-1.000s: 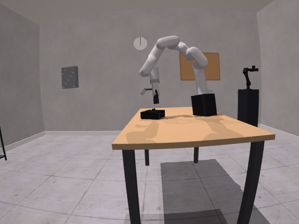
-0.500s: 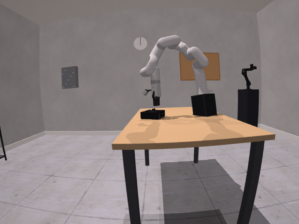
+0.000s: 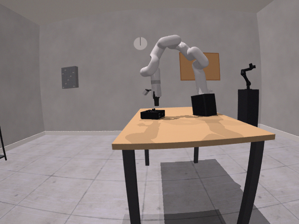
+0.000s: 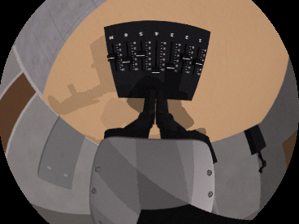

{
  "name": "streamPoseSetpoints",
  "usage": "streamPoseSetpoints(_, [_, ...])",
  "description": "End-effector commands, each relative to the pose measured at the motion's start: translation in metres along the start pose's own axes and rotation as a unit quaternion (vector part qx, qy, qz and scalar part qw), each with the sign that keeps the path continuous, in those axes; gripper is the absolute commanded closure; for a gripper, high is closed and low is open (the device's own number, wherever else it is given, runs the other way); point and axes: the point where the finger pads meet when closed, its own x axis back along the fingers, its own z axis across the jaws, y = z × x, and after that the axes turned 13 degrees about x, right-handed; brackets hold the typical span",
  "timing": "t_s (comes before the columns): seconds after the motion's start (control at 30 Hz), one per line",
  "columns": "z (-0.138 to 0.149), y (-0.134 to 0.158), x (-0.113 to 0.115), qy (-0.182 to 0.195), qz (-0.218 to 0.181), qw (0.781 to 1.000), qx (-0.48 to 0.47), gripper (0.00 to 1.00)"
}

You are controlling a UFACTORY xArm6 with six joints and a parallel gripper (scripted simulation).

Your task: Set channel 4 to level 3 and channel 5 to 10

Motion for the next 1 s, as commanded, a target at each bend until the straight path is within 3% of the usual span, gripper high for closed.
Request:
streamPoseSetpoints(0.0, [-0.0006,-0.0011,0.0011,0.0,0.001,1.0,0.0,1.0])
streamPoseSetpoints(0.97, [-0.0006,-0.001,-0.0015,0.0,0.002,1.0,0.0,1.0])
